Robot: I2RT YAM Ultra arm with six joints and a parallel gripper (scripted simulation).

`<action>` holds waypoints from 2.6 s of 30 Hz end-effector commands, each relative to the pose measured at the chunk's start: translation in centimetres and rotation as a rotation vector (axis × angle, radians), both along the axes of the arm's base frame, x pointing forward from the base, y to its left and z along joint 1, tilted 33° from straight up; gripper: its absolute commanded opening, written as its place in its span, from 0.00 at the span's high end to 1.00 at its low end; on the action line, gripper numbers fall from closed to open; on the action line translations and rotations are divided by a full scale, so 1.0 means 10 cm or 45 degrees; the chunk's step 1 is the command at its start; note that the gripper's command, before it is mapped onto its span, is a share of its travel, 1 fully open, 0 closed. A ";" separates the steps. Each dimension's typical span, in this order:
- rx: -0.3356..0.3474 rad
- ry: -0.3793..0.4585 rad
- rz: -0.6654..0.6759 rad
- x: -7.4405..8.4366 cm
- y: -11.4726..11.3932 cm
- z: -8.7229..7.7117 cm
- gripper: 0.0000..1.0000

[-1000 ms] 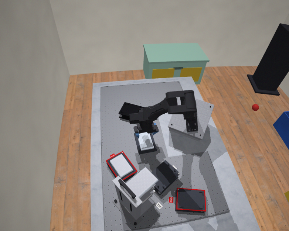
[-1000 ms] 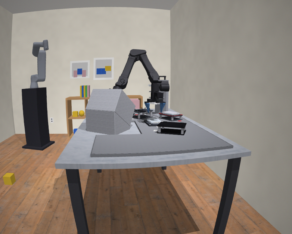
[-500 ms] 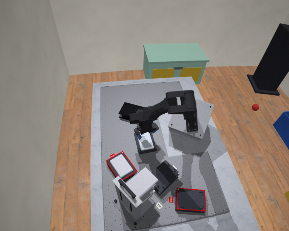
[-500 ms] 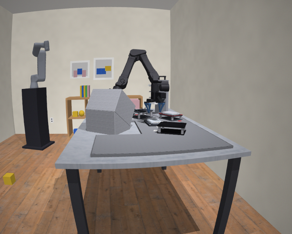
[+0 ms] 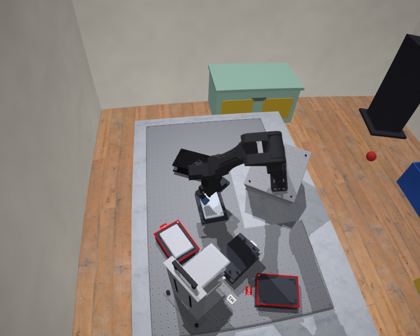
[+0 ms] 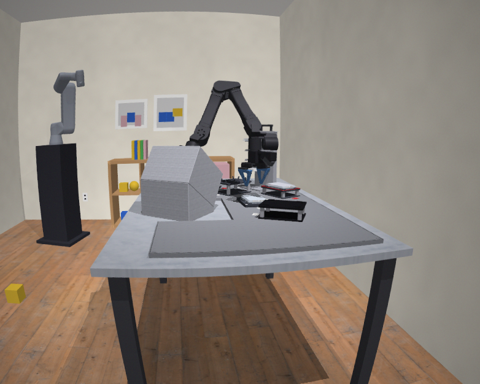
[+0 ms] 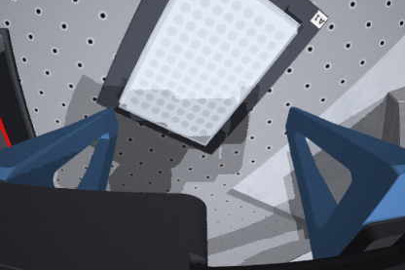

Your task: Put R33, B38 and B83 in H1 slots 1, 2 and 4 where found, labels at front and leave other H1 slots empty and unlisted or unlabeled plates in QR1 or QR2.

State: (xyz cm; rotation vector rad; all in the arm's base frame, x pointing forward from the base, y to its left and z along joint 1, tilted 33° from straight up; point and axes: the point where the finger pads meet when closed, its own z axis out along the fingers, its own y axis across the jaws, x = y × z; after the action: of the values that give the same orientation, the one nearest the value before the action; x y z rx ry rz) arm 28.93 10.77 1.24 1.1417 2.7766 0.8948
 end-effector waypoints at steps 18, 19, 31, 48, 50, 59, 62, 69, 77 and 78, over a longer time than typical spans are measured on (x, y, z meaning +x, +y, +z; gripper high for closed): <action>-0.112 -0.265 0.395 -0.01 -0.07 0.05 0.00; -0.118 -0.278 0.416 -0.01 -0.07 0.05 0.00; -0.175 -0.404 0.625 -0.01 -0.07 0.05 0.00; -0.261 -0.595 0.945 -0.01 -0.07 0.05 0.00; -0.272 -0.620 0.987 0.00 -0.07 0.05 0.00; -0.324 -0.735 1.179 0.00 -0.07 0.05 0.00; -0.330 -0.747 1.201 0.00 -0.07 0.05 0.00; -0.370 -0.836 1.350 0.00 -0.07 0.05 0.00; -0.416 -0.937 1.521 0.00 -0.07 0.05 0.00; -0.416 -0.937 1.521 0.00 -0.07 0.05 0.00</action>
State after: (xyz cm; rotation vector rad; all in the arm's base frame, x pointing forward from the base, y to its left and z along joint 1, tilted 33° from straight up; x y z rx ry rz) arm 28.92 10.77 1.23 -0.8055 2.5769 0.6108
